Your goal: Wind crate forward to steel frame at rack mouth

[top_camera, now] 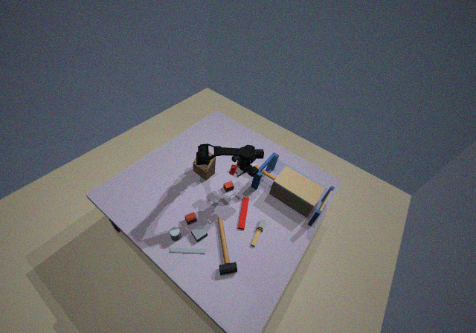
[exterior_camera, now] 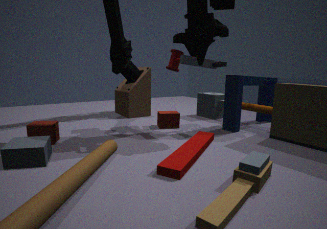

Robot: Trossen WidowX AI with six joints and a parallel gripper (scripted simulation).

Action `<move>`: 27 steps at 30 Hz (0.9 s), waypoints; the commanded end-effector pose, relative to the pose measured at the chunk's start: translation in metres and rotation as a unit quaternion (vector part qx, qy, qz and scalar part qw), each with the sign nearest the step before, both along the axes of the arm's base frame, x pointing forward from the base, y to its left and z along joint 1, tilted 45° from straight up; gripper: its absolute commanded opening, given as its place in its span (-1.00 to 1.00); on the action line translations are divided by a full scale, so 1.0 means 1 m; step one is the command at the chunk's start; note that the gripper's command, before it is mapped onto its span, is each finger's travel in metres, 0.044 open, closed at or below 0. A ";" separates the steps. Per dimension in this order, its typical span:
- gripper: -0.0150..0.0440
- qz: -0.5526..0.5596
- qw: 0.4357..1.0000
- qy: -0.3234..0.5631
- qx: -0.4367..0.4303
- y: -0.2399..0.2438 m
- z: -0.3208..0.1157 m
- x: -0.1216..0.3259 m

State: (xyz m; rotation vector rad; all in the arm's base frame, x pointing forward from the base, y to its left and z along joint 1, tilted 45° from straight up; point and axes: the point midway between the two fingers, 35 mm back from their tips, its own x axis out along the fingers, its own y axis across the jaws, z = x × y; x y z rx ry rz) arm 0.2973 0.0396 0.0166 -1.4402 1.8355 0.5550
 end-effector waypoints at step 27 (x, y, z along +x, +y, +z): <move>-0.49 -0.260 0.940 -0.216 -0.047 0.112 -0.104 -0.047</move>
